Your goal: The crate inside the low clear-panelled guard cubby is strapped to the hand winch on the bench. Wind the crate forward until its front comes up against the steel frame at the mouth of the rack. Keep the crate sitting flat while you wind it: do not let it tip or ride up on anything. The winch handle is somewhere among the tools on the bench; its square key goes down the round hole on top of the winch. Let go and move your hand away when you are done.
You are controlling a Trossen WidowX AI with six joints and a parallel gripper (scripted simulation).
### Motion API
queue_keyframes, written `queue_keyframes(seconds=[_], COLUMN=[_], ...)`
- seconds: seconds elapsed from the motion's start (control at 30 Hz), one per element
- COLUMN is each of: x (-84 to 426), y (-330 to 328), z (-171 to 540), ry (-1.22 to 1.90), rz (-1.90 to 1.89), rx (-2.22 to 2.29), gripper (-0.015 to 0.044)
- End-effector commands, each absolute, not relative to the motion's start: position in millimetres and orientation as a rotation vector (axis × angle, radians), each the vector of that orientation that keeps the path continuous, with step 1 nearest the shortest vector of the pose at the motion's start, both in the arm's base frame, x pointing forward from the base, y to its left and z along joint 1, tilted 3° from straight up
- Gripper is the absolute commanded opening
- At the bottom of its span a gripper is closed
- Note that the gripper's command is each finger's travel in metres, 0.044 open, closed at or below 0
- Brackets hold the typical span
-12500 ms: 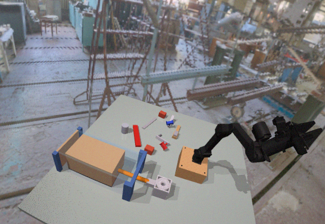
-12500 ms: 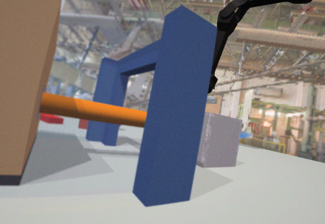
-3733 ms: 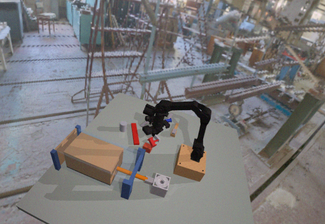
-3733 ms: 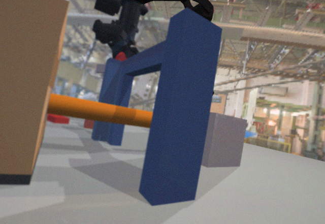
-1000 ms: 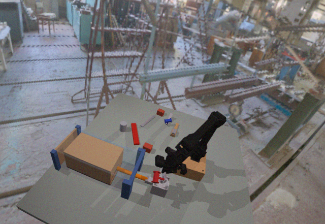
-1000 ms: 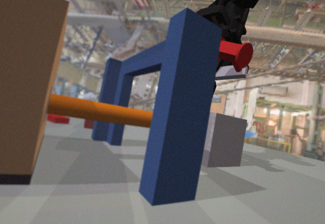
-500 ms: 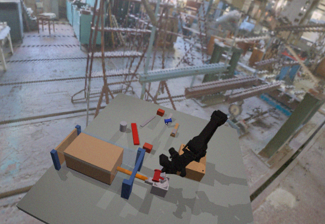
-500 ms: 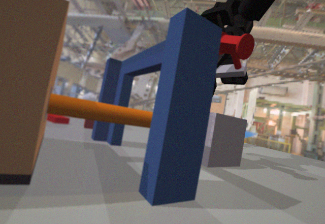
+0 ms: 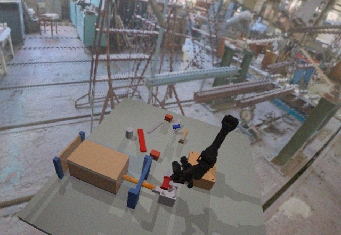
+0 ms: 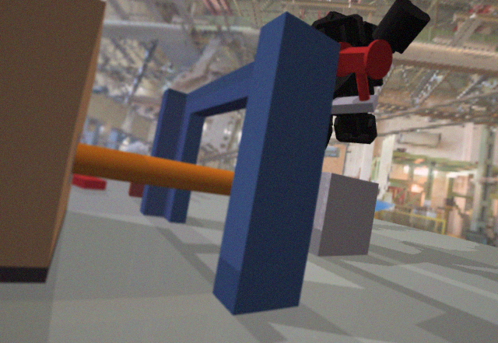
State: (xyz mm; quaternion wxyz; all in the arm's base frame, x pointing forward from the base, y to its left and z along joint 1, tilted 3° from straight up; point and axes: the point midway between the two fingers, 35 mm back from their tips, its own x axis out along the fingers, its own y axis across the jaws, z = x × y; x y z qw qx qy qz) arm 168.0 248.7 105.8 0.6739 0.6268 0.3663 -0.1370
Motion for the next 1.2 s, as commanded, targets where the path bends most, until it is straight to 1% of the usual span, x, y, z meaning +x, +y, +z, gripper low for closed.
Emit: queue_keyframes(seconds=[0.0,1.17], x=[168.6,168.0], y=[248.2,246.7], z=[108.7,106.7], ry=[0.765,0.328], rz=[-0.252,0.164], rx=[1.444,1.591], gripper=[0.0,0.0])
